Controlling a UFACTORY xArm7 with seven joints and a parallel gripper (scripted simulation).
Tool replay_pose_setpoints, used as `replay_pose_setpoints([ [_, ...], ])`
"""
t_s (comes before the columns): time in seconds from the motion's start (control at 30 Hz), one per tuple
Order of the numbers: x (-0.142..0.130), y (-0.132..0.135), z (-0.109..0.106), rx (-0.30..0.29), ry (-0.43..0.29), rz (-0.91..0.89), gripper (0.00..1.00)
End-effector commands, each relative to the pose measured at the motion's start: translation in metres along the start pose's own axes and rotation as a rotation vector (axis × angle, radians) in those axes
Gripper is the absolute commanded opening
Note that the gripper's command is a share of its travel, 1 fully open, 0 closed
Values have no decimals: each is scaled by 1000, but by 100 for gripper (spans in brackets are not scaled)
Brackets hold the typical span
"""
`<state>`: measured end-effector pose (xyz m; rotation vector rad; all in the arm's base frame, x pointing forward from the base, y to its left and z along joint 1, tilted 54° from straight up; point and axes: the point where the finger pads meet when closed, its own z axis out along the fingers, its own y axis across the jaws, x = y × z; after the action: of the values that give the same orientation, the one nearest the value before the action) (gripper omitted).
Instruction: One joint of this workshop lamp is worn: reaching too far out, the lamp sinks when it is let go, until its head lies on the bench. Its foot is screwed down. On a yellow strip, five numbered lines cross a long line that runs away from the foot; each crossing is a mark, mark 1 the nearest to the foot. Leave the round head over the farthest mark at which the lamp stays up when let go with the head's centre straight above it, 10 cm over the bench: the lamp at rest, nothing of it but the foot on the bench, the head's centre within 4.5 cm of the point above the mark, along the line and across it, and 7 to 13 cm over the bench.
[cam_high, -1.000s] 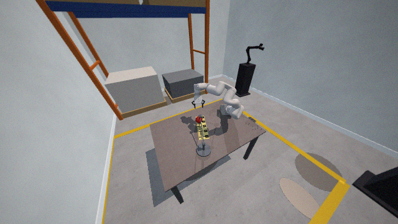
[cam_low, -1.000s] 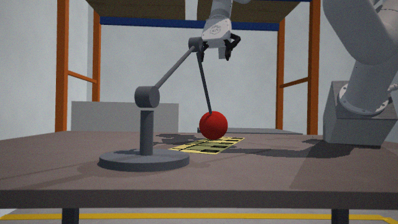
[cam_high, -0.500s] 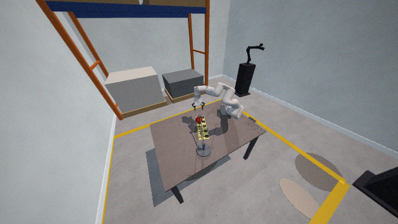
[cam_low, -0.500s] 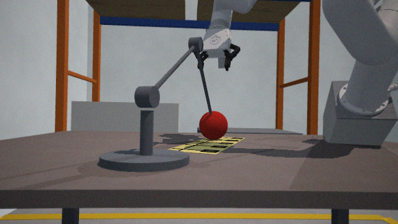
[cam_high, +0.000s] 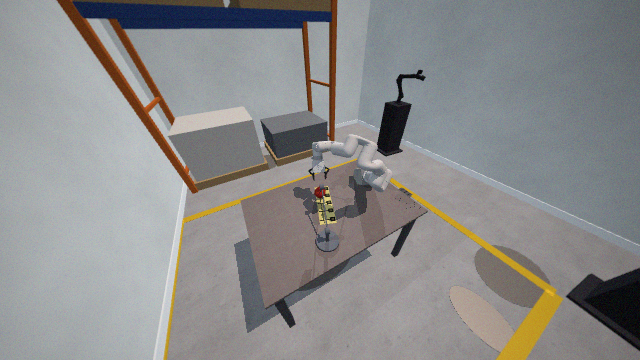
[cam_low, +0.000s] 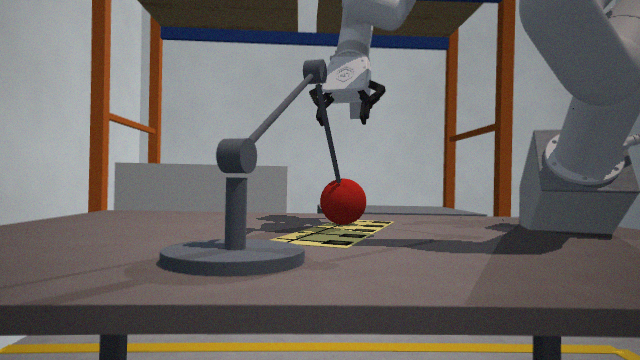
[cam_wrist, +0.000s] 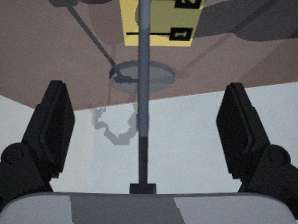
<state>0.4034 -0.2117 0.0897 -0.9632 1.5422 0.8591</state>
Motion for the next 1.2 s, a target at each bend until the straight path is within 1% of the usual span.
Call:
replay_pose_setpoints([
  [0.0, -1, -1, 12, 4, 3, -1, 100],
  [0.1, -1, -1, 20, 4, 3, -1, 100],
  [0.17, -1, -1, 20, 4, 3, -1, 100],
  [0.67, 0, -1, 53, 4, 3, -1, 100],
  [0.73, 0, -1, 53, 4, 3, -1, 100],
  [1.17, 1, -1, 83, 3, 3, -1, 100],
])
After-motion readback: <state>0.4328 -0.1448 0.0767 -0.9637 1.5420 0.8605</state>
